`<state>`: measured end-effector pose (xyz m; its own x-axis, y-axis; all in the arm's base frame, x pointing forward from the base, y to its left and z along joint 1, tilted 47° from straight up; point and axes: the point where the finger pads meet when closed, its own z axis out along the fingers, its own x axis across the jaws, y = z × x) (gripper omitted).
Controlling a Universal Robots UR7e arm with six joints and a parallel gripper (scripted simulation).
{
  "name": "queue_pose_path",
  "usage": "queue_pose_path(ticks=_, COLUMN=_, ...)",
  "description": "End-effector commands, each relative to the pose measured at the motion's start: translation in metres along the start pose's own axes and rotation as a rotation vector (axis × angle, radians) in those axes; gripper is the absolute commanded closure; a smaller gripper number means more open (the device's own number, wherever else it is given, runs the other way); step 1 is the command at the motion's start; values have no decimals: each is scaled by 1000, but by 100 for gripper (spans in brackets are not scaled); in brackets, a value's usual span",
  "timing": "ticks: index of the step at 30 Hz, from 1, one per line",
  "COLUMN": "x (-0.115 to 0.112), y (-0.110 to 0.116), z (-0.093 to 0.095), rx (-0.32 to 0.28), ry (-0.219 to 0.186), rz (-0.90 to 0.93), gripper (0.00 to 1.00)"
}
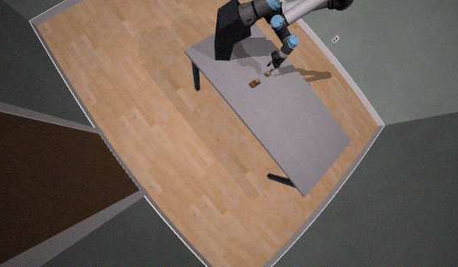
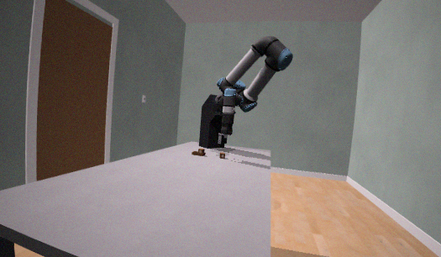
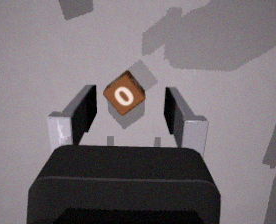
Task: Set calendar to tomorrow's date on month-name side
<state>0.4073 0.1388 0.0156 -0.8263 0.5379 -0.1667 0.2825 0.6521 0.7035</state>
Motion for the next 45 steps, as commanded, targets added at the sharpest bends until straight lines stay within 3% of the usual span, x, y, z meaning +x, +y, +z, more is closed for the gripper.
queue_pose_path(ticks=1, x=-2, y=2, z=-1, rx=-8, ry=9, rz=-154, gripper=0)
queue_pose_path(ticks=23, x=-8, y=11, z=-3, rx=-10, ry=7, rz=-601, gripper=0)
queue_pose_path(ticks=45, x=-9, y=13, z=-3, rx=-11, ry=7, rz=-696, gripper=0)
